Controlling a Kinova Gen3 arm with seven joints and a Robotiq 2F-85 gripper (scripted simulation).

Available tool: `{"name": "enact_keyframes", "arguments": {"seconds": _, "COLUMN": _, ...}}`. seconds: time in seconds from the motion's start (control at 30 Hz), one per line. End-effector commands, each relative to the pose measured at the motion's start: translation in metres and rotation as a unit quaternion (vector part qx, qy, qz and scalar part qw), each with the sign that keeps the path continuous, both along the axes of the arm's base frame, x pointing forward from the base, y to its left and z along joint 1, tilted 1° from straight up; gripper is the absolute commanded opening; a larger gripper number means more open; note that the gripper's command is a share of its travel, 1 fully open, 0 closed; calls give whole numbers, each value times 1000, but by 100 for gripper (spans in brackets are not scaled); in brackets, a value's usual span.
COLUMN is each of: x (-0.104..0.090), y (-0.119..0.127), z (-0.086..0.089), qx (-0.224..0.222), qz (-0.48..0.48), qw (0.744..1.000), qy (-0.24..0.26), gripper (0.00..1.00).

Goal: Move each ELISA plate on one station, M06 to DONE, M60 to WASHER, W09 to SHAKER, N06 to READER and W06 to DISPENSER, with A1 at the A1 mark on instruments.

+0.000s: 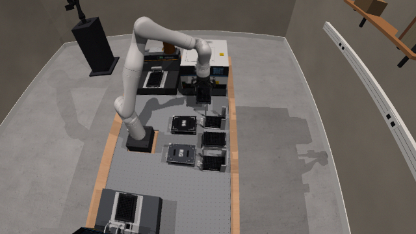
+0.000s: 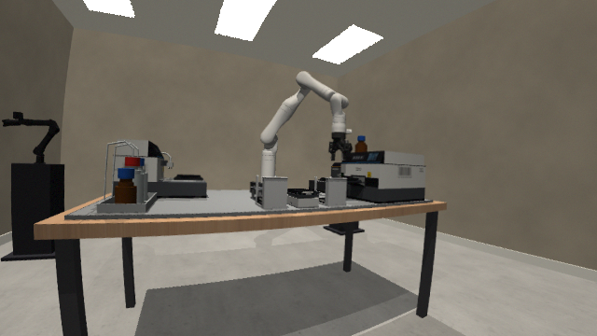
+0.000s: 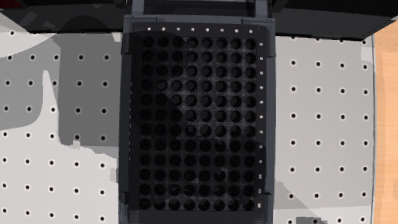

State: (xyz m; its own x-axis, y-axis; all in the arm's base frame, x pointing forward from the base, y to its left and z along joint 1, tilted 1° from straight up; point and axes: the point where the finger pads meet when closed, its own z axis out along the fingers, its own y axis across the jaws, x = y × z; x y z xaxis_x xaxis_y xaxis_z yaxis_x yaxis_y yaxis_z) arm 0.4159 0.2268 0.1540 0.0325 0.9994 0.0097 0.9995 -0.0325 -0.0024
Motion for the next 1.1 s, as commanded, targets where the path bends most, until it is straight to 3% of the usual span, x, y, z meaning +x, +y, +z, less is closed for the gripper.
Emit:
{"name": "enact_keyframes", "arguments": {"seconds": 0.0, "x": 1, "y": 9, "z": 1, "qx": 0, "qz": 0, "qw": 1000, "qy": -1, "gripper": 100}}
{"name": "enact_keyframes", "arguments": {"seconds": 0.53, "x": 2, "y": 55, "z": 1, "qx": 1, "qz": 0, "qw": 1000, "qy": -1, "gripper": 100}}
{"name": "enact_keyframes", "arguments": {"seconds": 1.07, "x": 2, "y": 56, "z": 0, "qx": 1, "qz": 0, "qw": 1000, "qy": -1, "gripper": 100}}
